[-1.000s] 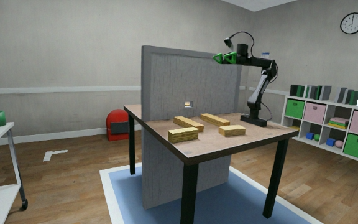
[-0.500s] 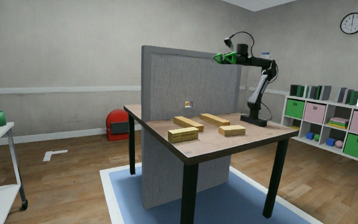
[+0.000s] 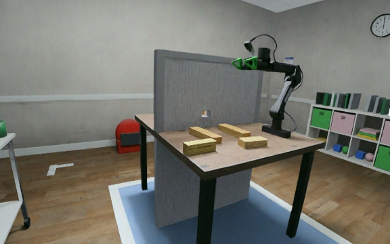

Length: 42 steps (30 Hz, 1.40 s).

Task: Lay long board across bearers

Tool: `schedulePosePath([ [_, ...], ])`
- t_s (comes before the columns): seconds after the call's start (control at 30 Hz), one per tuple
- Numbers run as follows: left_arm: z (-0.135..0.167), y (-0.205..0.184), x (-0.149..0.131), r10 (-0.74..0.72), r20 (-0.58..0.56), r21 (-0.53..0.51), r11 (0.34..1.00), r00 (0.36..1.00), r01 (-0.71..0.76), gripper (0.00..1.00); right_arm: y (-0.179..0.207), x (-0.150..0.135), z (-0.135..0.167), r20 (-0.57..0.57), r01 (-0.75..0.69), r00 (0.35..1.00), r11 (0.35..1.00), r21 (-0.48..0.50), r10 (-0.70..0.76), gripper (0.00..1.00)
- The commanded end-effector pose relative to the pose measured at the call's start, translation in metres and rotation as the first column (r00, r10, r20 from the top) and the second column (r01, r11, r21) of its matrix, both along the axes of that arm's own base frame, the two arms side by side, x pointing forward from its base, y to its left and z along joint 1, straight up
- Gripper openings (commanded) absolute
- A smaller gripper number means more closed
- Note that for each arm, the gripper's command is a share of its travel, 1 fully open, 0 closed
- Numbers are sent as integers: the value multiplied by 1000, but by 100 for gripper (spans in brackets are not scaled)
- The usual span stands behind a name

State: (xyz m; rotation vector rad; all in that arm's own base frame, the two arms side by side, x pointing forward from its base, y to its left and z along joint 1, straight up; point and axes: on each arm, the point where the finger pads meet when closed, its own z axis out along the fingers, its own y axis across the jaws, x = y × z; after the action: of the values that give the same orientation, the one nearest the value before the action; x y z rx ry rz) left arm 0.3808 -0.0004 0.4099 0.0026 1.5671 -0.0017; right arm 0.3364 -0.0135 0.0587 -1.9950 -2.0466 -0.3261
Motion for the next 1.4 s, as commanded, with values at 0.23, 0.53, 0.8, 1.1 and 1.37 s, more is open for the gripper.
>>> schedulePosePath([
  [0.23, 31, 2, -6, 8, 74, -8, 1000, 997, -8, 100, 12, 28, 39, 178, 65, 982, 998, 24, -69, 0],
  [0.53, 31, 2, -6, 8, 74, -8, 1000, 997, -8, 100, 16, -10, 9, -5, 82, 997, 994, 71, -82, 0],
  [0.8, 31, 2, -6, 8, 74, -8, 1000, 997, -8, 100, 17, 19, 34, 127, 67, 989, 997, 46, -73, 0],
  [1.1, 31, 2, -6, 8, 74, -8, 1000, 997, -8, 100, 16, 8, 33, 73, 79, 994, 995, 53, -83, 0],
  [1.37, 31, 2, -6, 8, 74, -8, 1000, 997, -8, 100, 14, 11, 35, 90, 73, 993, 996, 52, -77, 0],
])
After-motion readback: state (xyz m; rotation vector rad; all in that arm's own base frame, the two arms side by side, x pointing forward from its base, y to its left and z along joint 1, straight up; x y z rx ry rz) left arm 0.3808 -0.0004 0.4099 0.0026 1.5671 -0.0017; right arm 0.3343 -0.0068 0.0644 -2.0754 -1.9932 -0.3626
